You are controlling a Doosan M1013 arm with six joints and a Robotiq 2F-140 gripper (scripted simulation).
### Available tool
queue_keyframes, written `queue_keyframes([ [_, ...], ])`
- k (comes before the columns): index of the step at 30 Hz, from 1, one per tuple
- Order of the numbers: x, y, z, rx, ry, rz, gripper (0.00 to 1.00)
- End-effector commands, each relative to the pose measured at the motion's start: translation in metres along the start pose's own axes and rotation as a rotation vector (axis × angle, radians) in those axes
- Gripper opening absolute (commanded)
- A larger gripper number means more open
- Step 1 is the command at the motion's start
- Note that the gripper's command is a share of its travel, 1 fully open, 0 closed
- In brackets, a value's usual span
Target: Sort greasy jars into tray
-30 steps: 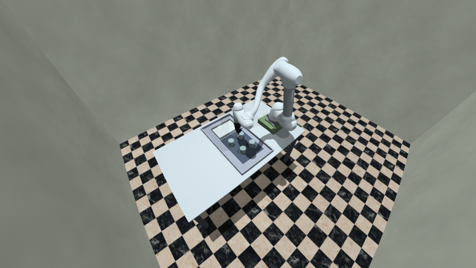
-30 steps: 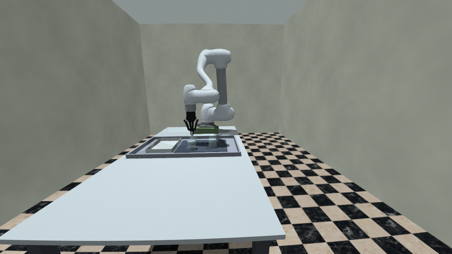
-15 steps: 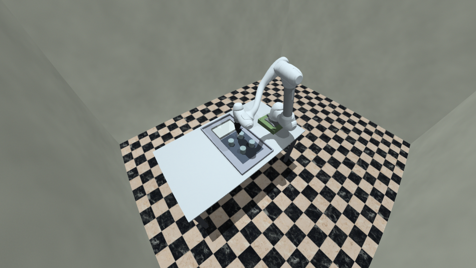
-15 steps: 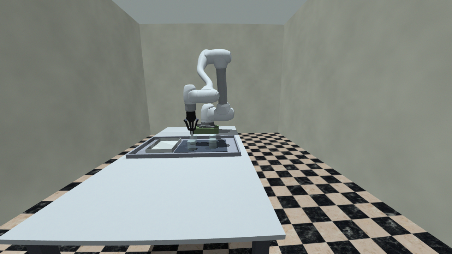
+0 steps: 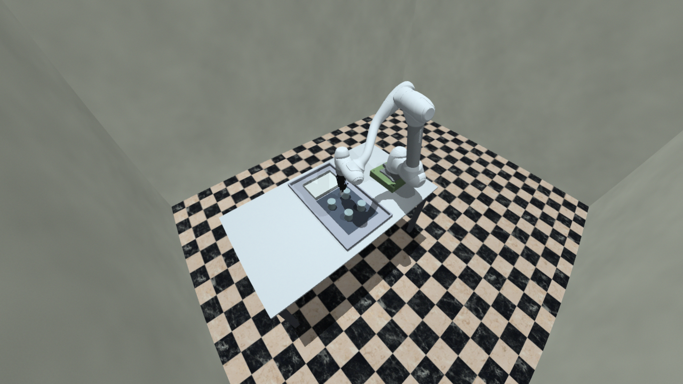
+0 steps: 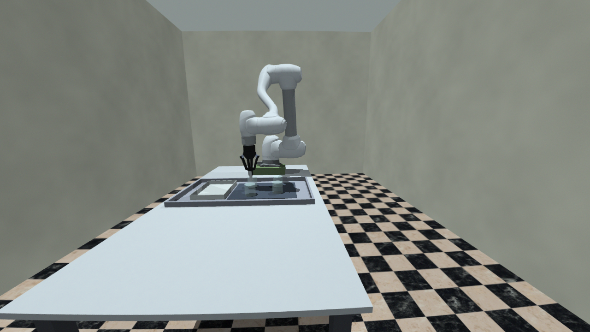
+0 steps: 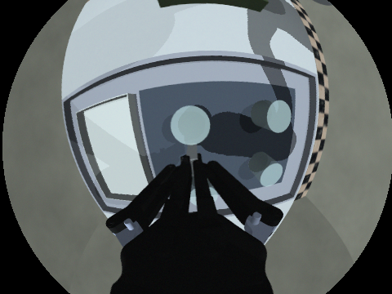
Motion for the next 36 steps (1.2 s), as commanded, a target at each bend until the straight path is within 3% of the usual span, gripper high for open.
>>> queue_keyframes([
  [1,0.000,0.000,0.001,0.000,0.001,0.000,0.00],
  [18,-0.008,-0.004,-0.026,0.000,0.001,0.000,0.00],
  [36,-0.008,-0.004,-0.026,0.000,0.001,0.000,0.00],
])
Point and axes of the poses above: the point where the finger pads meet when closed, its own x axis back along the fingers, its own y axis across the jaws, z = x × y, the point moved 7 cm from there along x, back along the fingers, and after that the axes turned 10 degrees about x, right-handed, at the moved point
